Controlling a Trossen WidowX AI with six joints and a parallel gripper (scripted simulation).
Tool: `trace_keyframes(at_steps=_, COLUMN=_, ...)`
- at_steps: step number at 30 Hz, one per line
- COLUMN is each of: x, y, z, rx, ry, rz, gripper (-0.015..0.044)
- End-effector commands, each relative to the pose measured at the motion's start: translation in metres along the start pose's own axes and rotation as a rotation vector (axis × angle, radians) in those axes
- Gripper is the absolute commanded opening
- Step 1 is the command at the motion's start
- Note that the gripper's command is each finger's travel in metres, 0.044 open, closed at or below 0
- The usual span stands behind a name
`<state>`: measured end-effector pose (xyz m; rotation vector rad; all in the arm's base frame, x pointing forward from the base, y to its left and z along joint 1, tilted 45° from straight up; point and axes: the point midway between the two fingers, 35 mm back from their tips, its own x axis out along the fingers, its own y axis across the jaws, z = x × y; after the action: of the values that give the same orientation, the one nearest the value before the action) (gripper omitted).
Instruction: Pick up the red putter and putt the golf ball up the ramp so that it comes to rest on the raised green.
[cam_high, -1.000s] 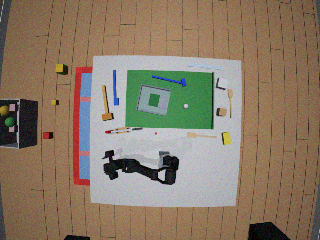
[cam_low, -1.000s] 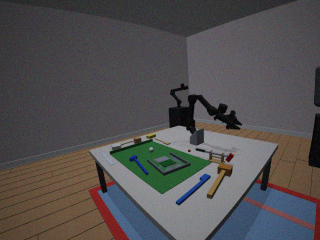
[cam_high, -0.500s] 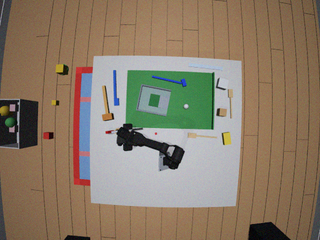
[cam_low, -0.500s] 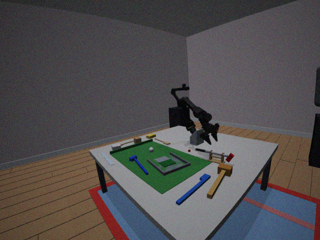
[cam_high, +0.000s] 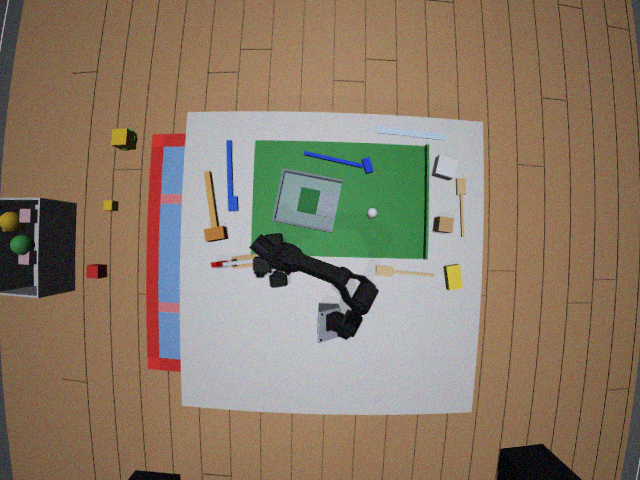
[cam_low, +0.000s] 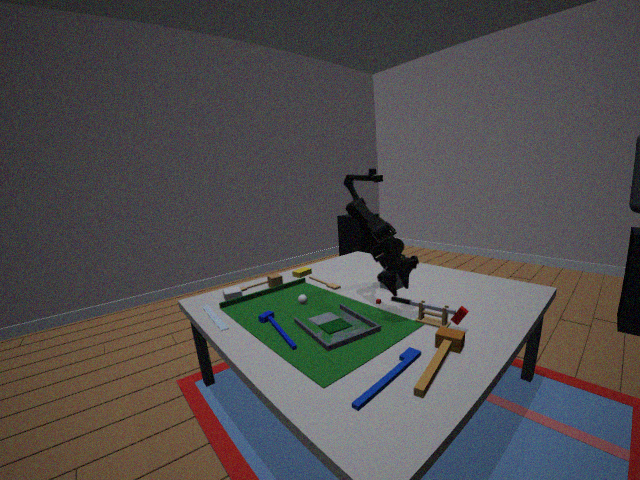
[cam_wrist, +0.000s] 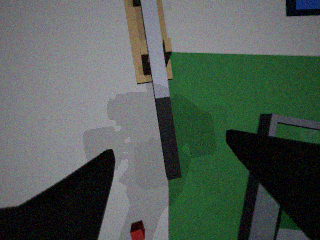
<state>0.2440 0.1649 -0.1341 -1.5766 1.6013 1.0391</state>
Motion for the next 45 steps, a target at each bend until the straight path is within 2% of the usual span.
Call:
trace_keyframes(at_steps=1, x=0.016, y=-0.002, z=-0.007, rx=-0.004, ry=0.010, rz=-0.001, gripper=0.0440)
trace_keyframes(at_steps=7, x=0.020, y=-0.002, z=-0.007, rx=-0.003, ry=0.010, rz=-0.001, gripper=0.0440)
trace_keyframes(at_steps=12, x=0.041, y=-0.002, z=-0.013, rx=-0.003, ry=0.011, rz=-0.001, gripper=0.0440)
trace_keyframes(at_steps=38, x=0.064, y=-0.002, z=-0.020, rx=-0.003, ry=0.012, rz=-0.001, gripper=0.0440)
trace_keyframes(at_steps=45, x=0.061, y=-0.004, z=-0.018, rx=0.005, ry=0.004, rz=-0.002, gripper=0.0256)
